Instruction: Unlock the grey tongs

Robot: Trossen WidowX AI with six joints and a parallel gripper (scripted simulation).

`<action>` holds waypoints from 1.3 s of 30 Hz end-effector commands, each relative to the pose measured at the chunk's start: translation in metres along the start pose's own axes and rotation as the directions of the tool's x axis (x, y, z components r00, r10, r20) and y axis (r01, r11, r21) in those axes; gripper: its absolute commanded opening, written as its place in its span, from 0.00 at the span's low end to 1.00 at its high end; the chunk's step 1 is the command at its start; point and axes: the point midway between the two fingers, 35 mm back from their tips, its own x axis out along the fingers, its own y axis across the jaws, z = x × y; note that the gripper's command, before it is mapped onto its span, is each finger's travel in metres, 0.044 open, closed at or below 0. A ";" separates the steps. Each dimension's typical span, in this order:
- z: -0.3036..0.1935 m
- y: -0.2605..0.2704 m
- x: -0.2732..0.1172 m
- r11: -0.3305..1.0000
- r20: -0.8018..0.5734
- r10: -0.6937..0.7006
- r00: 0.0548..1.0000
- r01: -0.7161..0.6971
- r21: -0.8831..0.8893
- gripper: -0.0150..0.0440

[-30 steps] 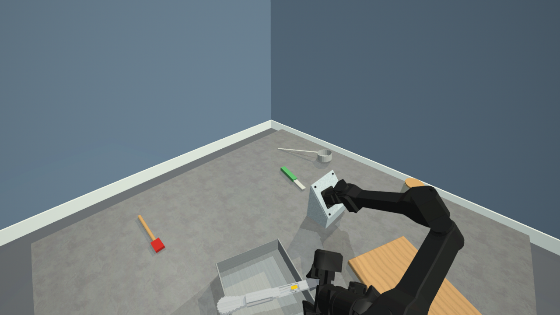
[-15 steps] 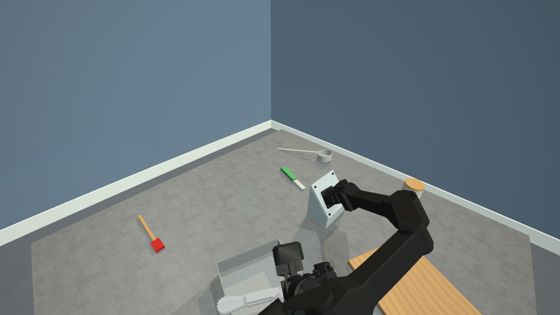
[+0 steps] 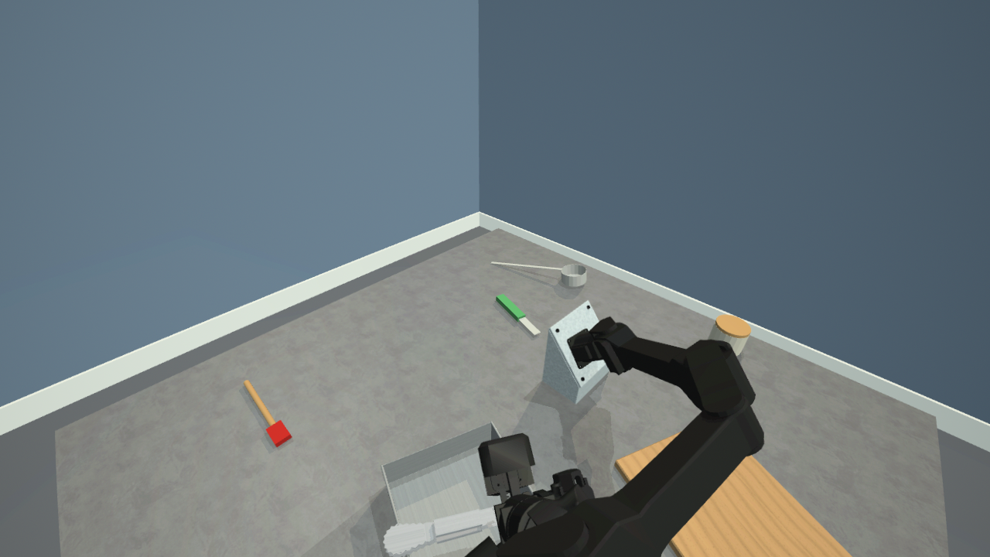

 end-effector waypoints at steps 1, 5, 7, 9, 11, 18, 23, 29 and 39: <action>0.000 -0.002 0.006 1.000 0.005 -0.001 1.000 0.001 -0.006 0.69; 0.000 -0.002 0.012 1.000 0.005 -0.001 1.000 0.001 -0.007 0.69; 0.000 -0.002 0.016 1.000 0.005 -0.001 1.000 0.001 -0.007 0.69; -0.001 -0.002 0.019 1.000 0.005 -0.001 1.000 0.001 -0.007 0.69; -0.001 -0.003 0.022 1.000 0.005 -0.001 1.000 0.001 -0.007 0.69; -0.001 -0.003 0.034 1.000 0.005 -0.001 1.000 0.001 -0.007 0.69; -0.001 -0.003 0.042 1.000 0.005 -0.002 1.000 0.002 -0.007 0.69; -0.001 -0.003 0.052 1.000 0.005 -0.002 1.000 0.002 -0.007 0.69; 0.001 -0.002 0.068 1.000 0.006 -0.002 1.000 0.002 -0.006 0.69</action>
